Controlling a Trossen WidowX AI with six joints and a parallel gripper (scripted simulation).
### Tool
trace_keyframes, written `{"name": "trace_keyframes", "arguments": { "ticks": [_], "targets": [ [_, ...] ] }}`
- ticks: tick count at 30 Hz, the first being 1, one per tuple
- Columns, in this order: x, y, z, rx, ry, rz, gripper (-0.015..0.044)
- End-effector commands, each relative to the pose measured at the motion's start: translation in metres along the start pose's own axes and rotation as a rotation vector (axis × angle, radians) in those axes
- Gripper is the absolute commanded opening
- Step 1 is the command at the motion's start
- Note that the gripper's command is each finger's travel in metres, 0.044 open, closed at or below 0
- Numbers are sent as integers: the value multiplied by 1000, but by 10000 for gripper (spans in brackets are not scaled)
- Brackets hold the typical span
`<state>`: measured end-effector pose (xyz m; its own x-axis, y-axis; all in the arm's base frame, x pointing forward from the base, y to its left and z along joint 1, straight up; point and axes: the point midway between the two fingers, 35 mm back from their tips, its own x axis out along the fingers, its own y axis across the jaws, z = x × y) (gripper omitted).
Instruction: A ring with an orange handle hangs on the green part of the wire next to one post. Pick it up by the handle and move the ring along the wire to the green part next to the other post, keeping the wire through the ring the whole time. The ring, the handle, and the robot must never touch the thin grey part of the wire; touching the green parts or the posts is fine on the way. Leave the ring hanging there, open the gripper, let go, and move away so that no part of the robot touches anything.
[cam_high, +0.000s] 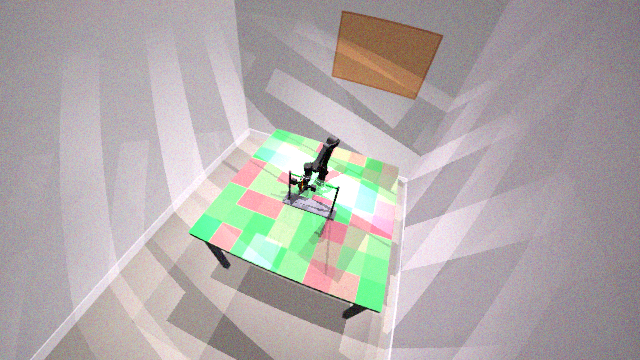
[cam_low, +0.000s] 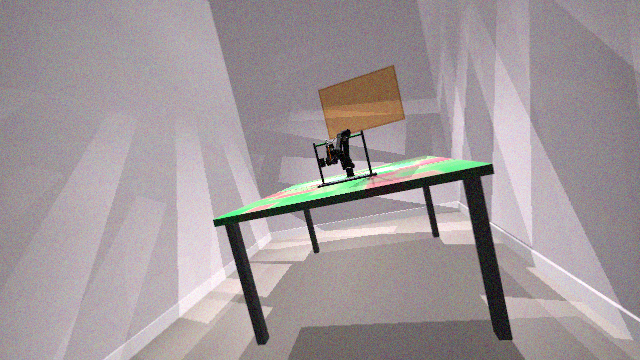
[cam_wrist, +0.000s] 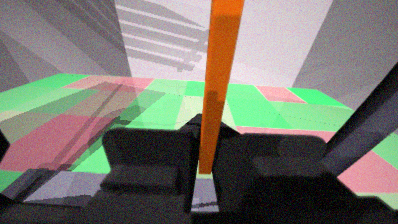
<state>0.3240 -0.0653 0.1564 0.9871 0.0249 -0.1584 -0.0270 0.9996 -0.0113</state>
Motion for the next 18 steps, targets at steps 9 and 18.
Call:
{"name": "trace_keyframes", "arguments": {
  "ticks": [9,18],
  "targets": [
    [0,14,0,24,1,-3,-150],
    [0,28,1,70,0,-8,-150]
  ]
}}
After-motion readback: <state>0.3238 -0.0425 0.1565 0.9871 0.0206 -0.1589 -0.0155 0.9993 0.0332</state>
